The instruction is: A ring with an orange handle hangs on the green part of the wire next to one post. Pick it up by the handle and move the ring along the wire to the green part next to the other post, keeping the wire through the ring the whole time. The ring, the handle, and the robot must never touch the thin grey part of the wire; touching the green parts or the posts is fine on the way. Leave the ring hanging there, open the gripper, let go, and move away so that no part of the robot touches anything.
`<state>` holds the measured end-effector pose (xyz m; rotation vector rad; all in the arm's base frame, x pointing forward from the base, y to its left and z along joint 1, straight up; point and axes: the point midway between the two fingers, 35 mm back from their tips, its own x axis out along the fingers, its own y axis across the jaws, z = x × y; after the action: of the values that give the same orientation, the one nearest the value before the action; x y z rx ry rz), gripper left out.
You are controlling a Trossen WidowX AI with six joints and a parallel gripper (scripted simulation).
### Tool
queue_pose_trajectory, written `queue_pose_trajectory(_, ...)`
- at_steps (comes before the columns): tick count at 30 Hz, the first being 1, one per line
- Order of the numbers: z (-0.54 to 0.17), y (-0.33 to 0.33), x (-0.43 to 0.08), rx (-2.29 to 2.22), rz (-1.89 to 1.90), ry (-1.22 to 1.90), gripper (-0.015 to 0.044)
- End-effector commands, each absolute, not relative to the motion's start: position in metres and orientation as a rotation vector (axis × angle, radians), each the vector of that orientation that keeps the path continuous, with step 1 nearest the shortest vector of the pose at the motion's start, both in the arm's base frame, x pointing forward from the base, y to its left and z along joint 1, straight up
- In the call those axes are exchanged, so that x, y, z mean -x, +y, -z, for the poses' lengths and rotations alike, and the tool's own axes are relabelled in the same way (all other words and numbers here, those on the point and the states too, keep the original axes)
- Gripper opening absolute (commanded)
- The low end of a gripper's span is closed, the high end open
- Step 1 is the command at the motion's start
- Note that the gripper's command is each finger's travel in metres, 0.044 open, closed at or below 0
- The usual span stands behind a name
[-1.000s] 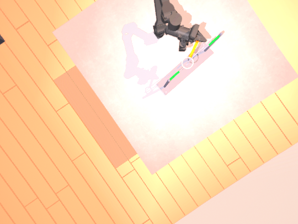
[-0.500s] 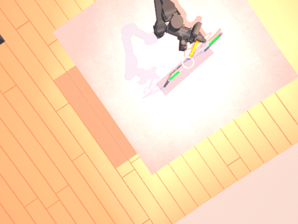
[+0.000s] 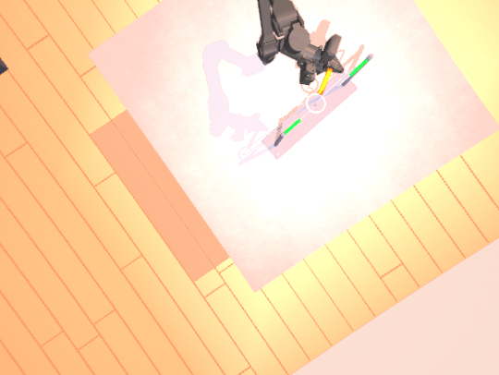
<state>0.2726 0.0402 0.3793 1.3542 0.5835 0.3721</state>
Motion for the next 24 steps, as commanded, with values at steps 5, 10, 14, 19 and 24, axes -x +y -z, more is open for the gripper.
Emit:
queue_pose_trajectory(5, -0.378, 0.040, -0.273, -1.262, -0.352, 0.578, -0.0150)
queue_pose_trajectory(10, -0.376, 0.039, -0.273, -1.207, -0.337, 0.577, -0.0150)
queue_pose_trajectory(14, -0.374, 0.039, -0.273, -1.163, -0.325, 0.577, -0.0150)
queue_pose_trajectory(19, -0.372, 0.038, -0.273, -1.110, -0.310, 0.576, -0.0150)
queue_pose_trajectory(24, -0.369, 0.037, -0.273, -1.055, -0.295, 0.574, -0.0150)
